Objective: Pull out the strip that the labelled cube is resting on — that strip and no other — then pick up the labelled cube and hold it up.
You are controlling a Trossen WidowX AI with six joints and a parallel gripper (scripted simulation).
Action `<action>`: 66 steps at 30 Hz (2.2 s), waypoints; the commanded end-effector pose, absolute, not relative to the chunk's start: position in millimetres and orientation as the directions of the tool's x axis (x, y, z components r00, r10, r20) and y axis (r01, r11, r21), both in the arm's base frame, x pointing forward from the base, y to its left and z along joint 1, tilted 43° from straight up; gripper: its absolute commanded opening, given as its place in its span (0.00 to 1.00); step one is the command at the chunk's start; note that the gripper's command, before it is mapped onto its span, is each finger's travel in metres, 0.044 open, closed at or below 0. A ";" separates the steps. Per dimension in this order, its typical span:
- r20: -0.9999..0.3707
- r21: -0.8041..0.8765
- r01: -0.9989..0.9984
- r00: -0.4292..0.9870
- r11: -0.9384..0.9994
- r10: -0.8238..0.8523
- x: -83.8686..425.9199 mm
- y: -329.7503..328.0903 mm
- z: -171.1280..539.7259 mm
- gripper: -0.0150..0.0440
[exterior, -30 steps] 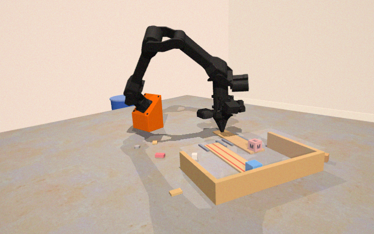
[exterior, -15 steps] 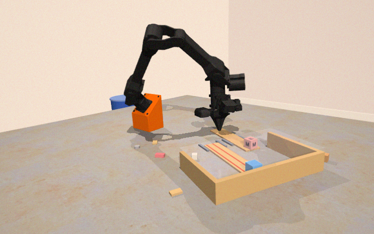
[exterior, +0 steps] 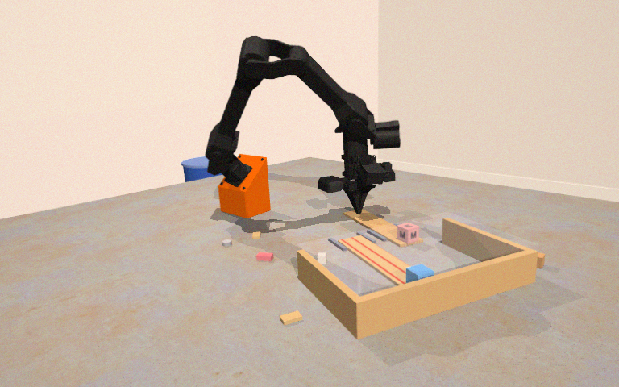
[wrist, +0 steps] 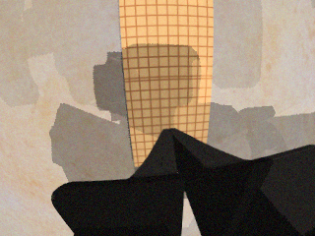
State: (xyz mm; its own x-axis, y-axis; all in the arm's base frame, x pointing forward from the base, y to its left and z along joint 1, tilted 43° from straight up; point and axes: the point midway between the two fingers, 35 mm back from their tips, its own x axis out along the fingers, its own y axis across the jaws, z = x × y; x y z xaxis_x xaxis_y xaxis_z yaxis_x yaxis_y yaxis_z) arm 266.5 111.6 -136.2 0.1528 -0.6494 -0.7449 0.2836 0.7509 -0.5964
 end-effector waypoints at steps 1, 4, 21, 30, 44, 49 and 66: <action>-0.745 -0.608 0.277 0.123 0.744 -0.655 251.9 106.3 -141.1 0.25; -0.746 -0.608 0.276 0.123 0.744 -0.655 249.6 106.7 -141.7 0.25; -0.746 -0.608 0.276 0.123 0.744 -0.655 249.6 106.7 -141.7 0.25; -0.746 -0.608 0.276 0.123 0.744 -0.655 249.6 106.7 -141.7 0.25; -0.747 -0.616 0.240 0.123 0.750 -0.653 258.9 138.6 -106.4 0.34; -0.746 -0.635 0.164 0.124 0.755 -0.654 278.8 134.0 -99.1 0.57; -0.745 -0.636 0.166 0.126 0.754 -0.655 330.1 126.0 -78.8 1.00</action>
